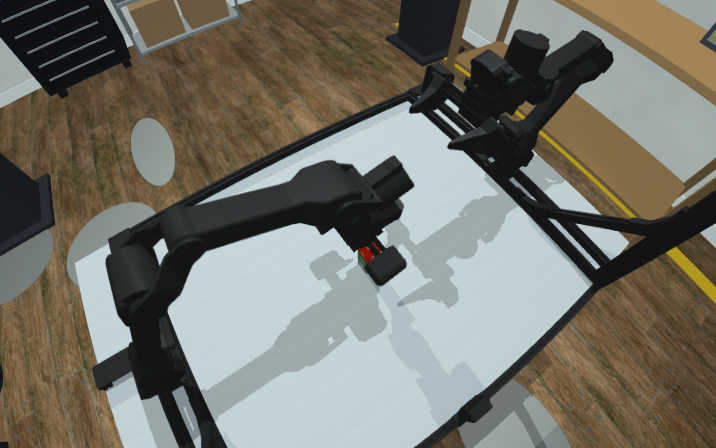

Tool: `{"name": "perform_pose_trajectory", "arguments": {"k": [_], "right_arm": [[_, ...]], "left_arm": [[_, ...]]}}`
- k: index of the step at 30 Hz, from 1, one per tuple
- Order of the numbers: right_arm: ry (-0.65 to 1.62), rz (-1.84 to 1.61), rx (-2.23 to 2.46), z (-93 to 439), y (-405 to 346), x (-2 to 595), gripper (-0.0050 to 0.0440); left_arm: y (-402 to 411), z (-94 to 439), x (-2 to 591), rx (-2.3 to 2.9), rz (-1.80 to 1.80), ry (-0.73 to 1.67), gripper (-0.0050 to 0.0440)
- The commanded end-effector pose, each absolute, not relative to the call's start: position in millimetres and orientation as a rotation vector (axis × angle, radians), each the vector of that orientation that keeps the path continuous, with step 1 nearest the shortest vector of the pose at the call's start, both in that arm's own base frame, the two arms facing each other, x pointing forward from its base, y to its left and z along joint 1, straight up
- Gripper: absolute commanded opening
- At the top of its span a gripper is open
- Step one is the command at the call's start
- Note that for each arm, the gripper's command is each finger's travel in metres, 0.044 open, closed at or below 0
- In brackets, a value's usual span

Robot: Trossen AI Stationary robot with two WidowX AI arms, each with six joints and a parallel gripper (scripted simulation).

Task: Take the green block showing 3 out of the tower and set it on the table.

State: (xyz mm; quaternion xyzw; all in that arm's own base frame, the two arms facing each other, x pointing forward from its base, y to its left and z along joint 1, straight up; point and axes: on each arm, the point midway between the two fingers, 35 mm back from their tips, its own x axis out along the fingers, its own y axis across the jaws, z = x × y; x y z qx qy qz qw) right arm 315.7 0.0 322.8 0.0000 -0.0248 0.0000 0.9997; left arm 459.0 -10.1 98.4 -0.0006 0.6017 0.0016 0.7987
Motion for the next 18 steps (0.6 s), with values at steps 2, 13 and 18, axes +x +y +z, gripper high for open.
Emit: {"name": "perform_pose_trajectory", "arguments": {"k": [2,13,18], "right_arm": [[-0.05,0.0,0.0,322.8,0.0,315.7,0.04],[-0.05,0.0,0.0,322.8,0.0,315.7,0.04],[-0.05,0.0,0.0,322.8,0.0,315.7,0.04]], "left_arm": [[-10.7,86.7,457.6,0.001,-0.001,1.309,0.04],[-10.7,86.7,457.6,0.001,-0.001,1.309,0.0328],[-10.7,86.7,457.6,0.001,-0.001,1.309,0.0208]]}}
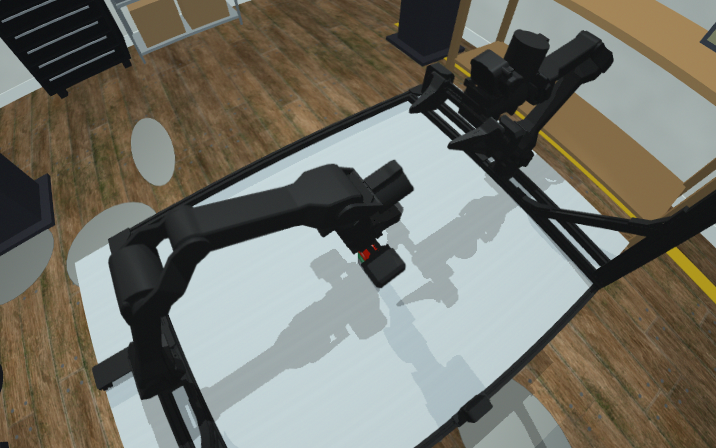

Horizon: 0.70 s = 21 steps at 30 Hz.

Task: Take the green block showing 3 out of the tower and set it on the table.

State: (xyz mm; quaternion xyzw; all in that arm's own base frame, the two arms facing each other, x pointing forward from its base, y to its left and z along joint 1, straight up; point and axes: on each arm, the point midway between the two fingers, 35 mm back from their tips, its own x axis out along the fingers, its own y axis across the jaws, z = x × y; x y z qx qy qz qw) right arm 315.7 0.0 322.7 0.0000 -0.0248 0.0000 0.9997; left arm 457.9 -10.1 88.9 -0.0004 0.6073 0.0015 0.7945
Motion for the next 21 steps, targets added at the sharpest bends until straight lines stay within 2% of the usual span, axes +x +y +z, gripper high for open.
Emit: {"name": "perform_pose_trajectory", "arguments": {"k": [1,9,19,21], "right_arm": [[-0.05,0.0,0.0,322.8,0.0,315.7,0.04],[-0.05,0.0,0.0,322.8,0.0,315.7,0.04],[-0.05,0.0,0.0,322.8,0.0,315.7,0.04],[-0.05,0.0,0.0,322.8,0.0,315.7,0.04]], "left_arm": [[-10.7,86.7,457.6,0.001,-0.001,1.309,0.0208],[-10.7,86.7,457.6,0.001,-0.001,1.309,0.0181],[-10.7,86.7,457.6,0.001,-0.001,1.309,0.0115],[-10.7,92.9,457.6,0.001,-0.001,1.309,0.0067]]}}
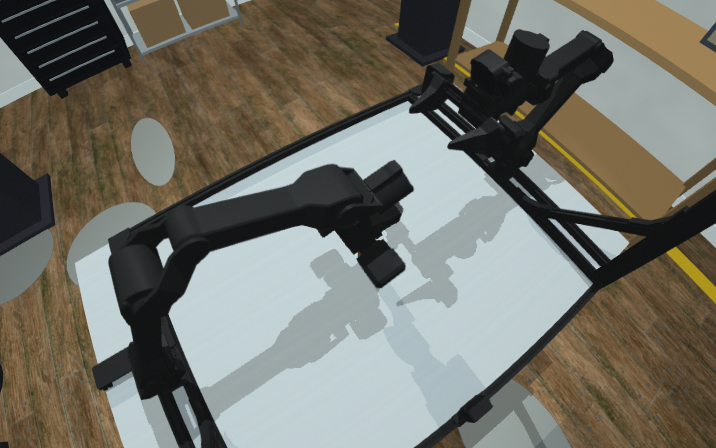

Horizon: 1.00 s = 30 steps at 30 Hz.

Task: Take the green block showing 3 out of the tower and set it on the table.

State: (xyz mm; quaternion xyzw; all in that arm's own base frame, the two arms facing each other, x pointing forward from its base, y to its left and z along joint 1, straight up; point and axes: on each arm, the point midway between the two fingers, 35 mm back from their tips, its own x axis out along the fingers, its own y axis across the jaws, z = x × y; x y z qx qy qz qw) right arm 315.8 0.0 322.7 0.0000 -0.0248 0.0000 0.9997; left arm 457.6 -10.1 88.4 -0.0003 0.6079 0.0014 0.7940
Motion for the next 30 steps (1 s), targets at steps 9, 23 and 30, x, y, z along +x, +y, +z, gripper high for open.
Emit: {"name": "perform_pose_trajectory", "arguments": {"k": [9,23,30], "right_arm": [[-0.05,0.0,0.0,323,0,316,0.04],[-0.05,0.0,0.0,323,0,316,0.04],[-0.05,0.0,0.0,323,0,316,0.04]], "left_arm": [[-11,99,458,0.001,-0.001,1.309,0.0],[-11,99,379,0.001,-0.001,1.309,0.0],[-11,99,378,0.001,-0.001,1.309,0.0]]}}
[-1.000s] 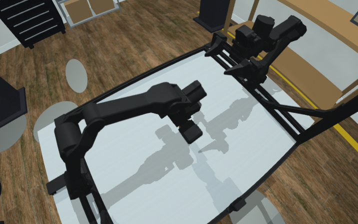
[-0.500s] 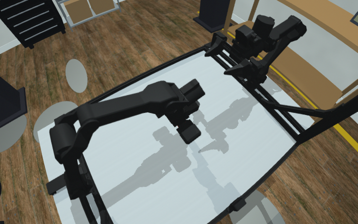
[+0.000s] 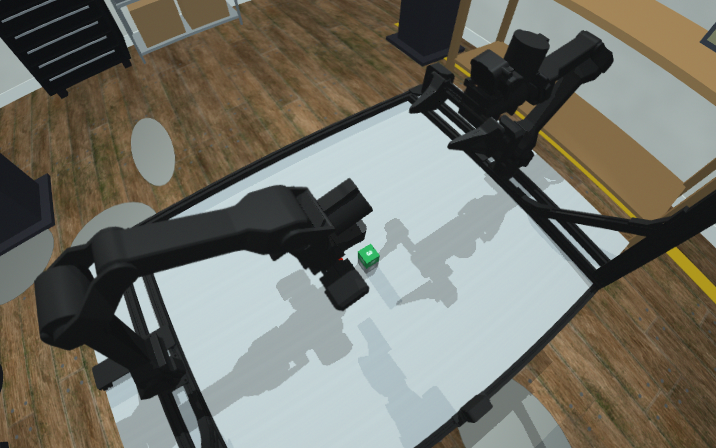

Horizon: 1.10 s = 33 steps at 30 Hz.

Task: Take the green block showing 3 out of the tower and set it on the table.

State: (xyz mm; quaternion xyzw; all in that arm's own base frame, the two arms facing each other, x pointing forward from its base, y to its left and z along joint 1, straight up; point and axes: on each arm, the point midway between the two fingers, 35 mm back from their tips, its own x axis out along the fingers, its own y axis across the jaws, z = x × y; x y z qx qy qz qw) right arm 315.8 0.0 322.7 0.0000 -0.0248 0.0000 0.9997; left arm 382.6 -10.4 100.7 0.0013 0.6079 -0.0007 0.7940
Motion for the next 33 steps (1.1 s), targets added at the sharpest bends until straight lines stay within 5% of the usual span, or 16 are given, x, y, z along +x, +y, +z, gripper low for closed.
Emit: {"name": "perform_pose_trajectory", "arguments": {"k": [1,17,33], "right_arm": [[-0.05,0.0,0.0,323,0,316,0.04],[-0.039,0.0,0.001,317,0,319,0.04],[0.262,0.0,0.0,128,10,352,0.04]], "left_arm": [[-11,99,378,0.001,-0.001,1.309,0.0],[-11,99,378,0.001,-0.001,1.309,0.0],[-11,99,378,0.001,-0.001,1.309,0.0]]}}
